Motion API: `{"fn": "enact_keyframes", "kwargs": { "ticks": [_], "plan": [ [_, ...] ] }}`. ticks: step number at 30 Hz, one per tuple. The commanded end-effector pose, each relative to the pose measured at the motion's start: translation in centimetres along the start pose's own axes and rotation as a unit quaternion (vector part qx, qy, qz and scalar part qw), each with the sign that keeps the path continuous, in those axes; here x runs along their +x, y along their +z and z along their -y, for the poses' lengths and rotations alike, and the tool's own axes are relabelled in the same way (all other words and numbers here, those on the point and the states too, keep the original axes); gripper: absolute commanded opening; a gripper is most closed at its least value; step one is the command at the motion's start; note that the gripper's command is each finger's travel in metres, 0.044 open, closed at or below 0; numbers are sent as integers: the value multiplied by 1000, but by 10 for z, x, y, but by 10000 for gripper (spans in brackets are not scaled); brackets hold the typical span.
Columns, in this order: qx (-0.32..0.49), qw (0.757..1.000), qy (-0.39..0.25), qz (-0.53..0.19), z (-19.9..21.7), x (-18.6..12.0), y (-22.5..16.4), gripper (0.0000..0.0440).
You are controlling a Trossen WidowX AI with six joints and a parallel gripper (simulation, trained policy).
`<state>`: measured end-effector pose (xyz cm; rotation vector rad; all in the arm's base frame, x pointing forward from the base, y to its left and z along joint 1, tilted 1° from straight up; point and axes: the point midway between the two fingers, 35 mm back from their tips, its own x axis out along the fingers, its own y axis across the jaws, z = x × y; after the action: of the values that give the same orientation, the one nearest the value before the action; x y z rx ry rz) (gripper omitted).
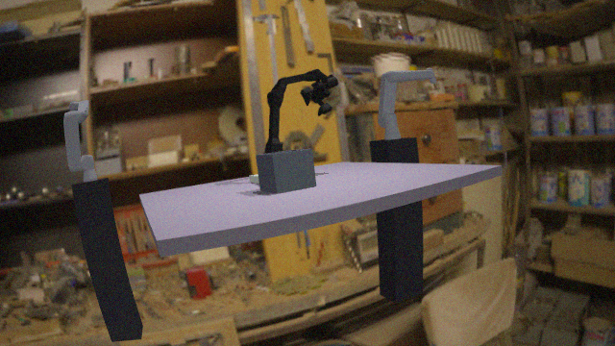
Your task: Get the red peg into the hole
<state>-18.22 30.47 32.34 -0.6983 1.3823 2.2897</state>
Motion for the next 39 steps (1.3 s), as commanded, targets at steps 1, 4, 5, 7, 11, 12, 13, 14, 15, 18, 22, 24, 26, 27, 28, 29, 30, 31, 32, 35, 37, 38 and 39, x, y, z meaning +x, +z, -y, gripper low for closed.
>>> {"fn": "enact_keyframes", "kwargs": {
  "ticks": [1, 4, 5, 7, 11, 12, 13, 14, 15, 18, 22, 24, 26, 27, 28, 29, 30, 31, 32, 35, 37, 38, 39],
  "plan": [
    [49, 998, -30, 13, 18, -12, -3, 440],
    [92, 994, -56, 26, 34, -22, -5, 440],
    [107, 992, -64, 31, 40, -26, -6, 440],
    [136, 987, -80, 40, 50, -33, -8, 440],
    [195, 973, -110, 59, 70, -48, -14, 440],
    [209, 969, -118, 64, 75, -52, -16, 440],
    [224, 964, -124, 68, 79, -55, -18, 440],
    [239, 959, -131, 73, 84, -59, -20, 440],
    [253, 954, -138, 78, 89, -62, -22, 440],
    [297, 937, -156, 92, 102, -73, -29, 440],
    [355, 911, -178, 111, 118, -86, -39, 440],
    [384, 896, -188, 120, 126, -92, -44, 440],
    [412, 880, -197, 130, 134, -98, -50, 440],
    [426, 872, -202, 134, 137, -101, -54, 440],
    [440, 863, -206, 139, 141, -104, -57, 440],
    [453, 854, -210, 143, 144, -107, -60, 440],
    [467, 845, -214, 148, 148, -110, -63, 440],
    [481, 836, -217, 152, 151, -113, -67, 440],
    [494, 826, -221, 157, 154, -116, -70, 440],
    [533, 796, -230, 171, 163, -124, -81, 440],
    [559, 775, -236, 180, 169, -129, -88, 440],
    [571, 764, -238, 184, 172, -132, -91, 440],
    [583, 752, -241, 189, 174, -134, -95, 440]
  ]
}}
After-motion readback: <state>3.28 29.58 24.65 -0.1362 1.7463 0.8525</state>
